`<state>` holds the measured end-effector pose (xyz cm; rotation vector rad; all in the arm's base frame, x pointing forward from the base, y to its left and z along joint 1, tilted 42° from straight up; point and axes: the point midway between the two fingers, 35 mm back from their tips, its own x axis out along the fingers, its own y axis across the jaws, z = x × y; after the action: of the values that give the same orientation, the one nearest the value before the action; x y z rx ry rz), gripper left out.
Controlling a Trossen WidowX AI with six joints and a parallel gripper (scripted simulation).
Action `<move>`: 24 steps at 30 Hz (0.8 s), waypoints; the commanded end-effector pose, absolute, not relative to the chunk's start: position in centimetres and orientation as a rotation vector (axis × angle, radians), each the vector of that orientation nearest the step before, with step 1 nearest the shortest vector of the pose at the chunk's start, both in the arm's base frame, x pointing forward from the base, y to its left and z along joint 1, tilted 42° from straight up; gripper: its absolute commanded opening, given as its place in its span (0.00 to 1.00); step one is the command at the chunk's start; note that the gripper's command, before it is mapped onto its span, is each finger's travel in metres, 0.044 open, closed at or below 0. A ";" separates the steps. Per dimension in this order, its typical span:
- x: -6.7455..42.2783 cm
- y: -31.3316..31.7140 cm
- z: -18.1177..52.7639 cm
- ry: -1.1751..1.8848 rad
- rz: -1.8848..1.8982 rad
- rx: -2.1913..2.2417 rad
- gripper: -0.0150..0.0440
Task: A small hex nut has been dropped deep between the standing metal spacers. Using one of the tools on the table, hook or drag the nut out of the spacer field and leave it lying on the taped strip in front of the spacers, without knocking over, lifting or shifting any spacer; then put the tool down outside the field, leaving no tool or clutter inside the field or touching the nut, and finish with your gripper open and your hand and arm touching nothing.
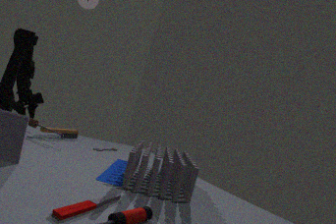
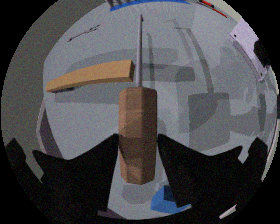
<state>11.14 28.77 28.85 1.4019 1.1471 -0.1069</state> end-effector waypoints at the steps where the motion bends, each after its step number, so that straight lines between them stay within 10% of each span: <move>1: 11.2 28.9 28.3 1.141 -0.116 1.402 0.25; 24: 11.3 29.8 26.7 1.141 -0.116 1.402 0.25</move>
<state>11.22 29.75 27.17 1.4017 1.1472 -0.1072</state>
